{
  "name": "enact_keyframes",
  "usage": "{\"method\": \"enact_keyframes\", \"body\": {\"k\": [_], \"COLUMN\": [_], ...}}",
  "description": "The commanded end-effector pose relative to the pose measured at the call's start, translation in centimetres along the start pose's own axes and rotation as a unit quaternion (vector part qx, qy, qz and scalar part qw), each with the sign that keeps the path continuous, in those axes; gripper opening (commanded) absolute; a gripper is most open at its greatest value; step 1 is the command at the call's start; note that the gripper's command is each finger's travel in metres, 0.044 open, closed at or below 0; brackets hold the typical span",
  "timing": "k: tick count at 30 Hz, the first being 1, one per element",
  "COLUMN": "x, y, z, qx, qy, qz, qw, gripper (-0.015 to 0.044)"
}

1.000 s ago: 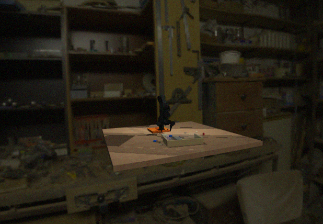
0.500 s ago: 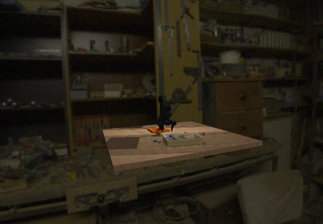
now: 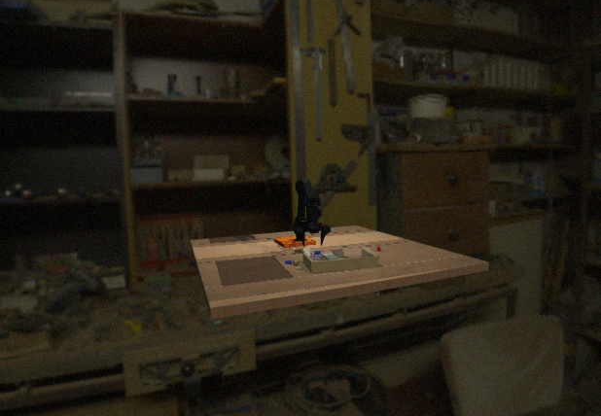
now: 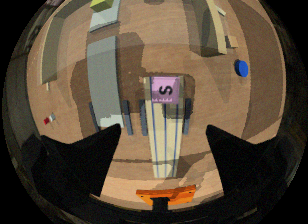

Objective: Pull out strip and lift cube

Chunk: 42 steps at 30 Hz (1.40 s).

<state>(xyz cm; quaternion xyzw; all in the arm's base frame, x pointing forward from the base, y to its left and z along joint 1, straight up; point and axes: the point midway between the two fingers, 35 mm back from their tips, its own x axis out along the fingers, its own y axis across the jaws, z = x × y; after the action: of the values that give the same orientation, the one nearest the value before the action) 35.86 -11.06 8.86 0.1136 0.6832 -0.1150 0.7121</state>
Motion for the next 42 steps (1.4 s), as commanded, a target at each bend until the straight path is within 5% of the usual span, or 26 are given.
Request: {"method": "enact_keyframes", "body": {"k": [1,7,15,42], "x": [-0.2,-0.4,0.7,5.0], "y": [0.0,-0.1,-0.1,-0.1], "z": [1.6,3.2,3.2,3.2], "qx": [0.002,0.002,0.002,0.002], "qy": [-0.001,-0.001,-0.001,-0.001], "qz": [-0.002,-0.002,-0.002,-0.002], "qw": [1.0,1.0,1.0,1.0], "gripper": [0.044,0.044,0.025,0.025]}}
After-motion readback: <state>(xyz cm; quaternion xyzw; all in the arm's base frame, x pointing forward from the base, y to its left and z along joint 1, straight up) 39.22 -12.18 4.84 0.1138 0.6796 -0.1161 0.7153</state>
